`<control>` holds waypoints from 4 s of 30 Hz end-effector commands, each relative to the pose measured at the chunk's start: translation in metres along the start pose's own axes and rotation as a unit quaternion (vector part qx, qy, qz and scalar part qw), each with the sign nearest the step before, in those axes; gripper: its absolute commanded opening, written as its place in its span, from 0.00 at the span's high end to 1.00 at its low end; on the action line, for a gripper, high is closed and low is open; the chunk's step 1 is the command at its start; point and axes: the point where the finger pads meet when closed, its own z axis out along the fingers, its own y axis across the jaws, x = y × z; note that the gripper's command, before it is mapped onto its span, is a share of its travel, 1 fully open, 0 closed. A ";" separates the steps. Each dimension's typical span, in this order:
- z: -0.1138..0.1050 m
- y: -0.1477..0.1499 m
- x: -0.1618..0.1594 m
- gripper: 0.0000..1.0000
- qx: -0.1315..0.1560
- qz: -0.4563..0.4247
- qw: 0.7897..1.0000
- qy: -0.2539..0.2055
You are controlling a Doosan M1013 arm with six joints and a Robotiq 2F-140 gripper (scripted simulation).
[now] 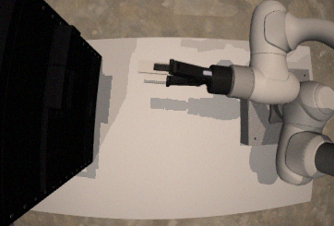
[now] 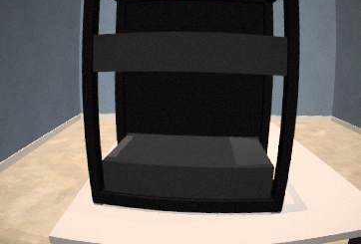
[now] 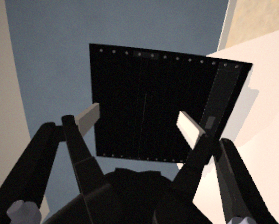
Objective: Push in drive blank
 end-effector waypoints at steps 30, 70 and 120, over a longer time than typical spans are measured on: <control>0.000 0.000 0.000 0.00 0.000 0.000 1.000 0.000; 0.039 0.002 -0.019 0.00 0.000 0.000 1.000 0.000; 0.147 0.008 -0.072 0.00 0.000 0.000 1.000 0.000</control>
